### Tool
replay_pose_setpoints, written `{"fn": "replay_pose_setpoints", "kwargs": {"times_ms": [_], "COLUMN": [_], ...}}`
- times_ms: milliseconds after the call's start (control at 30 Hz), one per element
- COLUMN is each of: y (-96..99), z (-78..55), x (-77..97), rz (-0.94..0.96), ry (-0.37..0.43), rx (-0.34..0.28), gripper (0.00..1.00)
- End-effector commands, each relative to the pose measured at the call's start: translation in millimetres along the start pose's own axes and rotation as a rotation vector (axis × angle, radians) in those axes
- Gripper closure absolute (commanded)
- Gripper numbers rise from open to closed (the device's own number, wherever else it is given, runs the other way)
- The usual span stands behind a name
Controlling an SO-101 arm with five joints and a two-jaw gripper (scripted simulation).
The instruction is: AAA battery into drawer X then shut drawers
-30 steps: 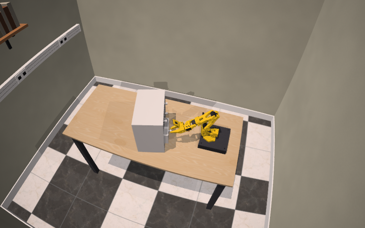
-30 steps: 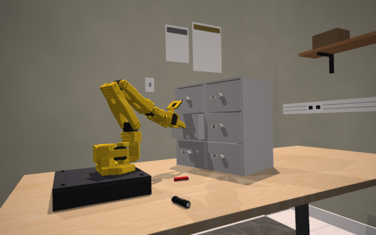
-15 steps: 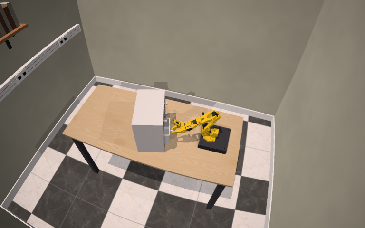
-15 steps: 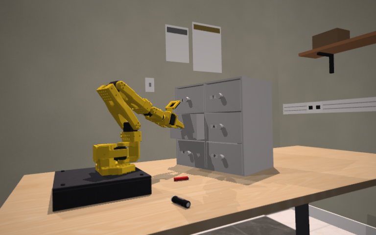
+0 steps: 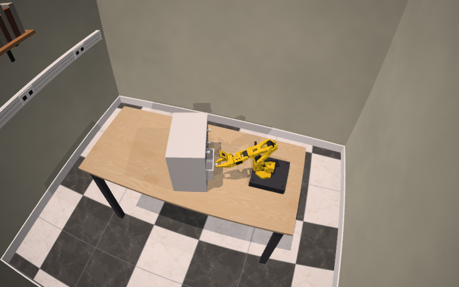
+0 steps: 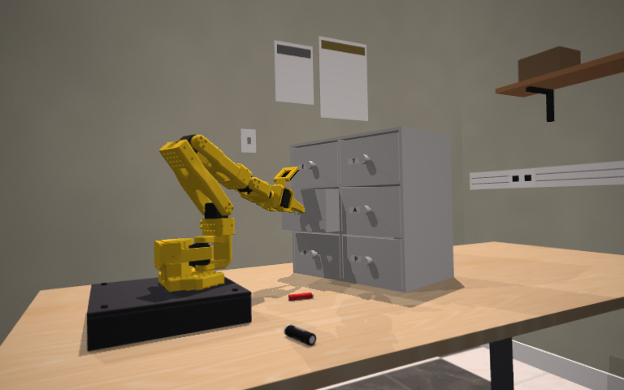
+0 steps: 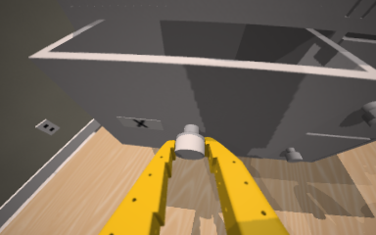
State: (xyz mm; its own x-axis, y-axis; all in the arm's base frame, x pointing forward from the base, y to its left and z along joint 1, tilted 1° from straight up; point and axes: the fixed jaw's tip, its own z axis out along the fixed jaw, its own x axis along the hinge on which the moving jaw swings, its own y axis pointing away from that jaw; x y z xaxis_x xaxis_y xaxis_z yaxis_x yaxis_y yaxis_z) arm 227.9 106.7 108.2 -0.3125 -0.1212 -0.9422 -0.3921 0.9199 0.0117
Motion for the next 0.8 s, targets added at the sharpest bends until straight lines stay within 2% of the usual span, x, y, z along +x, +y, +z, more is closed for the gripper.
{"fn": "replay_pose_setpoints", "kwargs": {"times_ms": [0, 767], "y": [3.6, 5.1], "z": [-2.1, -11.3], "x": [-0.1, 3.3], "rz": [-0.008, -0.010], "ry": [-0.003, -0.003], "rx": [-0.014, -0.021], "gripper": [1.00, 1.00]}}
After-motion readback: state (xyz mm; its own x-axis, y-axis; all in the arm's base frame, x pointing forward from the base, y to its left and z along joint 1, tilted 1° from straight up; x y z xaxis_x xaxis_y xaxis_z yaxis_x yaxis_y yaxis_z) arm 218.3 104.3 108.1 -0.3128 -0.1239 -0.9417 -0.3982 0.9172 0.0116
